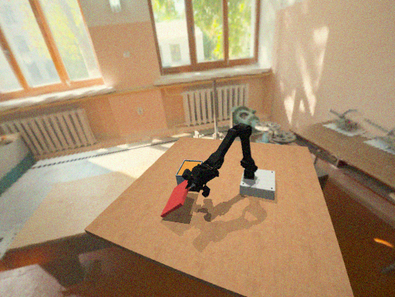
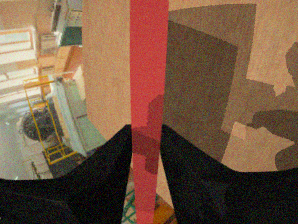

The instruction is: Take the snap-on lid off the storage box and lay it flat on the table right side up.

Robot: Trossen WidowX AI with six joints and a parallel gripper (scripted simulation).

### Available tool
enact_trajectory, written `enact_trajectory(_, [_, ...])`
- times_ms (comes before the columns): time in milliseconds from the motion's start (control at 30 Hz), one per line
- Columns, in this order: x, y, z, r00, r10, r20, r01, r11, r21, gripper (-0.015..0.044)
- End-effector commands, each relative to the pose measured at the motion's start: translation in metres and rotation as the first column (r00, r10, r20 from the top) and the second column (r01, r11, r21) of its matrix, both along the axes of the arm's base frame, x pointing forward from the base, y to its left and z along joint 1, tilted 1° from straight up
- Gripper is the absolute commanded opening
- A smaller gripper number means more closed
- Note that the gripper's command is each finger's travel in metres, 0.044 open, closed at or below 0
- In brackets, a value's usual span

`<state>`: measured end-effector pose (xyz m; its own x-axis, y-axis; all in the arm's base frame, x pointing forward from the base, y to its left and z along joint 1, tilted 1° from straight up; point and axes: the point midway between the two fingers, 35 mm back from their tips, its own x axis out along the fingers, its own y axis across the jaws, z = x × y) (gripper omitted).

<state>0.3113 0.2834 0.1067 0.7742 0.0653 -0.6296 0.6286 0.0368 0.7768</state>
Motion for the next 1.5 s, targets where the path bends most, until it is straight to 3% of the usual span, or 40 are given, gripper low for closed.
enact_trajectory(0, [0.001, 0.0, 0.0, 1.0, -0.007, 0.01, 0.007, 1.0, 0.003, 0.0])
enact_trajectory(1467, [0.002, 0.0, -0.036, 1.0, -0.007, 0.01, 0.007, 1.0, 0.003, 0.0])
